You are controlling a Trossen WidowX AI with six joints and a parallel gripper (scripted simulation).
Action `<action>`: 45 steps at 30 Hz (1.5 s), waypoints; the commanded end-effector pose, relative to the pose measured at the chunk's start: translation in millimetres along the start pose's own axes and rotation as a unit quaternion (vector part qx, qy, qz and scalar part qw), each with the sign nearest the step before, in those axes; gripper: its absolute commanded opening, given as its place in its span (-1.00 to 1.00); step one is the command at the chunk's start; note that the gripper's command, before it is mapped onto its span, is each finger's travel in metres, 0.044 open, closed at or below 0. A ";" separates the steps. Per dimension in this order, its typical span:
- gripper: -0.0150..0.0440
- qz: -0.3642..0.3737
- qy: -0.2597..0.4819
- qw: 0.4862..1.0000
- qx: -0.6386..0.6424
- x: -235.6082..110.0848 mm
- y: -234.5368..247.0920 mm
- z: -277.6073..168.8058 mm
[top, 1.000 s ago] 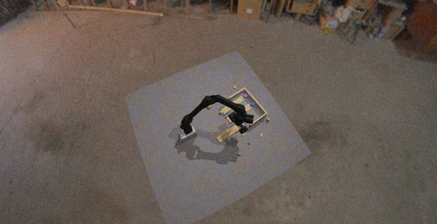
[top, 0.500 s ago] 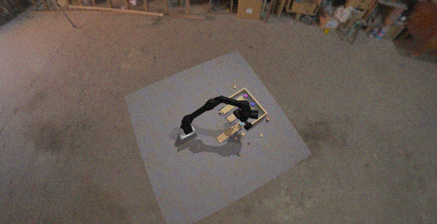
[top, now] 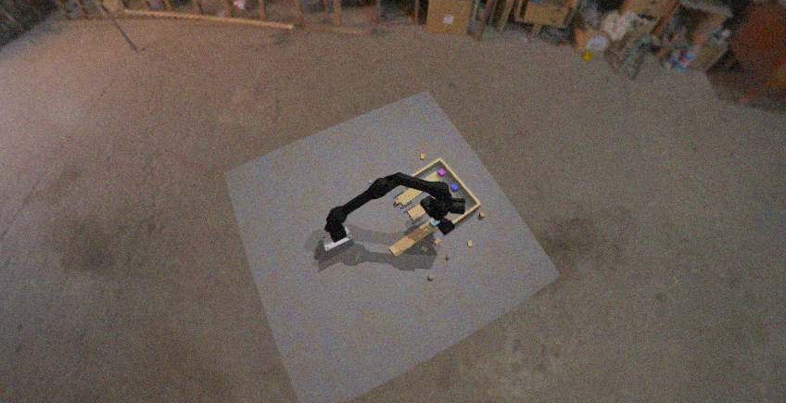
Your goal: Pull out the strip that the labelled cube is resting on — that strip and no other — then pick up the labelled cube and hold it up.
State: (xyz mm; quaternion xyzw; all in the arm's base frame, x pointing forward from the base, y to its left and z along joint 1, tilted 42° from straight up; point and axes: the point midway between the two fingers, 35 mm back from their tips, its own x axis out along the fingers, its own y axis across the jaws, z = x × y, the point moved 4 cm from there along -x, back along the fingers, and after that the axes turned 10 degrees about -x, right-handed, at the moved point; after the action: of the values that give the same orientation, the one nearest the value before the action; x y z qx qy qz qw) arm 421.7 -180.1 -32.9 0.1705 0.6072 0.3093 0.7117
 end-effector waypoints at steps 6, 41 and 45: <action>0.36 0.002 -0.002 1.000 0.003 15.4 0.4 0.2; -0.49 0.001 0.000 1.000 0.001 24.2 6.8 -11.0; -0.49 0.001 0.000 1.000 0.002 15.2 12.8 -20.8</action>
State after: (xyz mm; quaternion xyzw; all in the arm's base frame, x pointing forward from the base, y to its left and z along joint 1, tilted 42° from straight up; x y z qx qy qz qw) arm 409.1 -158.0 -48.4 0.1747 0.6082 0.3120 0.7086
